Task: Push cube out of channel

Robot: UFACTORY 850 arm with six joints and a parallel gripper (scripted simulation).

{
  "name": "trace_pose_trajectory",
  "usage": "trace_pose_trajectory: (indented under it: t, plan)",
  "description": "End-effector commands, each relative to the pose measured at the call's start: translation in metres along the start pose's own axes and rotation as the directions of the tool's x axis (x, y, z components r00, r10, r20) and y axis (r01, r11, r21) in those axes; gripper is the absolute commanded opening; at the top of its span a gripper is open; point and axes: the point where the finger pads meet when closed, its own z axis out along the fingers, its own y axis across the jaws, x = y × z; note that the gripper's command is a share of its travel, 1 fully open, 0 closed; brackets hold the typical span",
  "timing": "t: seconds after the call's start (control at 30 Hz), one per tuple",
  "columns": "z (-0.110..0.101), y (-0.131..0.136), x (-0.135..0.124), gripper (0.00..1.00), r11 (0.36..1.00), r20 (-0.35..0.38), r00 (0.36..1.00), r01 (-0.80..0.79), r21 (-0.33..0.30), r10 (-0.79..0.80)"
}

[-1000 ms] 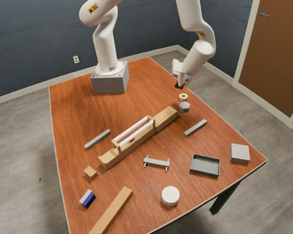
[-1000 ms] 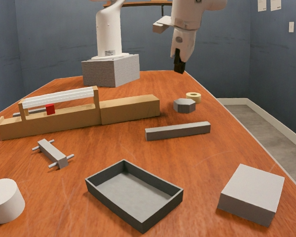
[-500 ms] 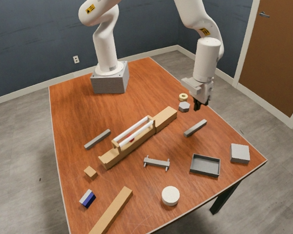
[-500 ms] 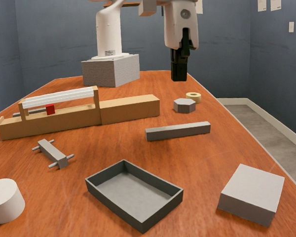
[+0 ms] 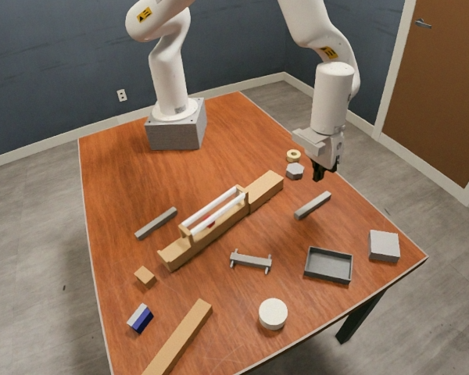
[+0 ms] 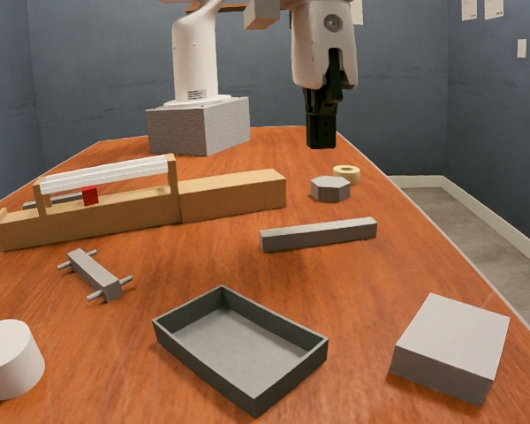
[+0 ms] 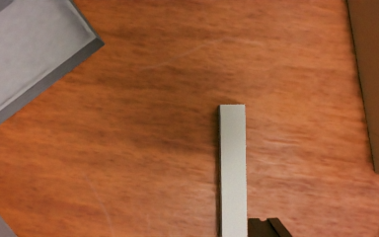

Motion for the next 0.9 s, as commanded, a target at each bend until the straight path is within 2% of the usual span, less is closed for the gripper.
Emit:
trace_pose_trajectory:
  t: [0.0,0.33,0.37,0.87]
  plan:
    - [-0.0012,-0.0012,-0.0002,0.0,1.0,0.001,1.0,0.0,0.003,0.0]
    - [-0.0012,-0.0012,-0.0002,0.0,1.0,0.001,1.0,0.0,0.003,0.0]
    - [-0.0012,-0.0012,-0.0002,0.39,1.0,0.001,1.0,0.0,0.003,0.0]
    - [-0.0012,-0.0012,-0.0002,0.39,1.0,0.001,1.0,0.0,0.003,0.0]
